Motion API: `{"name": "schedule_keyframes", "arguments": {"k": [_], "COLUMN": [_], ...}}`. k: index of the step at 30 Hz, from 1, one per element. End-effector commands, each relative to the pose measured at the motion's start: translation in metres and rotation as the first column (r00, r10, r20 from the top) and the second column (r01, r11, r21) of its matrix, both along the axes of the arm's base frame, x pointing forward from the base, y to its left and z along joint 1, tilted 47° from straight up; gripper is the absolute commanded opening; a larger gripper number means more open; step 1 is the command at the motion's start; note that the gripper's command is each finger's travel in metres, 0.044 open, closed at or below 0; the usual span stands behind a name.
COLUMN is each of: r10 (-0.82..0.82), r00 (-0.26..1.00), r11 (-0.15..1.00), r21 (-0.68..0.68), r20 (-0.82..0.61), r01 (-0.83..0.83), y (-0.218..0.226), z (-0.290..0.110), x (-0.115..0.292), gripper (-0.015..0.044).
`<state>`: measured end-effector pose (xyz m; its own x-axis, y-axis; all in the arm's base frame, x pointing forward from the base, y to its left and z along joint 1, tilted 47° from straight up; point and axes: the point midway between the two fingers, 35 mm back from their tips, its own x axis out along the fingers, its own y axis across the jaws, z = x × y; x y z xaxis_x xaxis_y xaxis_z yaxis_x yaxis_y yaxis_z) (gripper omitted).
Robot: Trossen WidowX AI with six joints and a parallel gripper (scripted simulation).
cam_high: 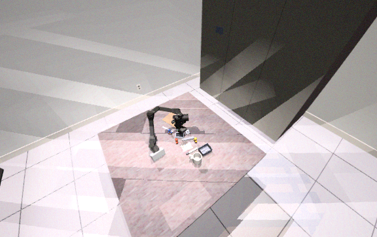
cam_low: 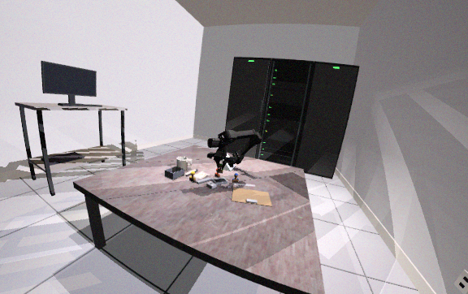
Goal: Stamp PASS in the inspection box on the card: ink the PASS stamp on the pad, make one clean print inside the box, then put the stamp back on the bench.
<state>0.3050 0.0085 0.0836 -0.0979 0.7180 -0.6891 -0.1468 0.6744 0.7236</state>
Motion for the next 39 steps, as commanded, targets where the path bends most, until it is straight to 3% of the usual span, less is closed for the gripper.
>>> {"name": "schedule_keyframes", "arguments": {"k": [1,14,28,39], "r10": [0.051,0.257,0.440,0.448], "r00": [0.997,0.927,0.751,0.740], "r11": [0.999,0.965,0.879,0.874], "r21": [0.000,-0.012,-0.065,-0.068], "r20": [0.052,0.275,0.492,0.502], "r01": [-0.051,-0.264,-0.473,-0.482], "y": [-0.015,-0.061,-0.105,-0.105], "z": [-0.013,-0.058,-0.106,-0.110], "x": [0.000,-0.005,-0.024,-0.026], "gripper": [0.0000,0.0000,0.0000,0.0000]}}
